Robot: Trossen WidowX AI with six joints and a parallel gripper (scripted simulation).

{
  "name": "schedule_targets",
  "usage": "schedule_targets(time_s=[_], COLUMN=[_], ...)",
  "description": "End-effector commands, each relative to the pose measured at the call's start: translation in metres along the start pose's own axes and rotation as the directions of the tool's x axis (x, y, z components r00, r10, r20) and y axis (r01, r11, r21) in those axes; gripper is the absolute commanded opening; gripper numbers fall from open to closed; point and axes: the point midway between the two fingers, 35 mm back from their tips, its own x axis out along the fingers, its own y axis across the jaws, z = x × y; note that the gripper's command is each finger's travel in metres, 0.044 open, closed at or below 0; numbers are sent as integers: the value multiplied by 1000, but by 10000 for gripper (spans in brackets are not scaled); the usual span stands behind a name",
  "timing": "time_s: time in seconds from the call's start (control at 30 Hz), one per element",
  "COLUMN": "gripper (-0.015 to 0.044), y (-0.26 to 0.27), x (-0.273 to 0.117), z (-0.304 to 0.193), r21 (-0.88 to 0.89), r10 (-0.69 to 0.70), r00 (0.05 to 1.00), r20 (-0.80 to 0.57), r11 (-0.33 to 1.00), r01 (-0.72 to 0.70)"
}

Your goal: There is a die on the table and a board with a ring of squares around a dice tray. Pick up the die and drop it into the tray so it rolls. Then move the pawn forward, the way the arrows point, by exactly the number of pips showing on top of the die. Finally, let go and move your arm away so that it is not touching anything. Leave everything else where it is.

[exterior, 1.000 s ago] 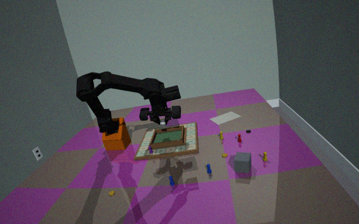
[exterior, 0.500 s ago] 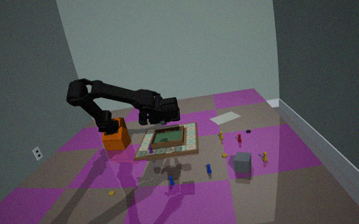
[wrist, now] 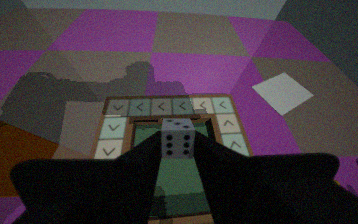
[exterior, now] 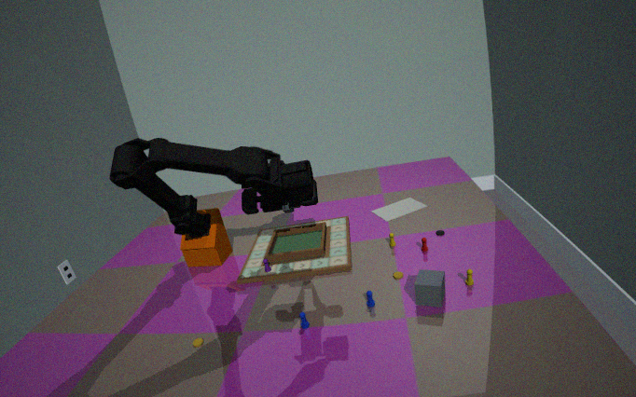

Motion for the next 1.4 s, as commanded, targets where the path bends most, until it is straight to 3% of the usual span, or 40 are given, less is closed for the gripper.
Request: schedule_targets(time_s=[0.0,0.47,0.73,1.0,1.07,1.2,1.3,1.37], gripper=[0,0,210,420,440,440,440,440], y=[-2,-1,-1,-1,-1,4,2,-1], x=[-3,-1,-1,-28,-26,5,20,23], z=[1,0,0,31,30,17,10,9], r21=[3,0,0,3,6,58,43,8], r10=[-5,-2,-2,-4,2,86,53,6], r00=[1000,1000,1000,1000,1000,932,768,677], r20=[4,0,0,6,-11,-352,-638,-736], r11=[1000,1000,1000,1000,1000,996,998,1000], r01=[5,2,2,4,-2,-69,-34,0])
